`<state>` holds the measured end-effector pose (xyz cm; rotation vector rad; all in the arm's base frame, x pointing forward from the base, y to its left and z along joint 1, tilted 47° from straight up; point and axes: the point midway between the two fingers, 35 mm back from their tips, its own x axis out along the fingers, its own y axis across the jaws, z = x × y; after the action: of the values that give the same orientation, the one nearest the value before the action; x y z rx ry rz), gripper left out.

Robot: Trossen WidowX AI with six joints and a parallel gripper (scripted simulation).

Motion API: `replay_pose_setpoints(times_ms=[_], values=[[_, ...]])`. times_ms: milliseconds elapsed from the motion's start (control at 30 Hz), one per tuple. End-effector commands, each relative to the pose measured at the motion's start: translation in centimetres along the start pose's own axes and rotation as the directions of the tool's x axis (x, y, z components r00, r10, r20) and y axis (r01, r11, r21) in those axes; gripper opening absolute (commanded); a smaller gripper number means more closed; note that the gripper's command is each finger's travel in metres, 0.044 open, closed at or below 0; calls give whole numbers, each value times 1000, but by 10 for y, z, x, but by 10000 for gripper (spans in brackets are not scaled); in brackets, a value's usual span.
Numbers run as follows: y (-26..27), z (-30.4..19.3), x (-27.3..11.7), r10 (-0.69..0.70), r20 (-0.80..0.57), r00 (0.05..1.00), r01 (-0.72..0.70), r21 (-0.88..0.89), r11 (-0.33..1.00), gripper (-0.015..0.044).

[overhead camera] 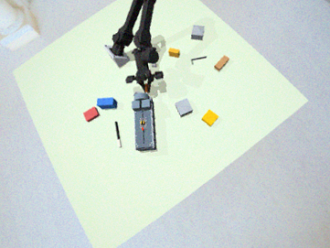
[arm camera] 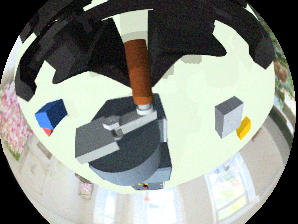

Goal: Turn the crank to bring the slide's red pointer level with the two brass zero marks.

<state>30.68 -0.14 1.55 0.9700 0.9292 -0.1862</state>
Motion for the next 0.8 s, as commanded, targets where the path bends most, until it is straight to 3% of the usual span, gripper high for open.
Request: replay_pose_setpoints(times_ms=[0, 767], values=[[-5, -6, 6, -7, -12, 1000, 7, 4, 1000, 0], [-19, -11, 11, -8, -13, 1000, 8, 4, 1000, 0]])
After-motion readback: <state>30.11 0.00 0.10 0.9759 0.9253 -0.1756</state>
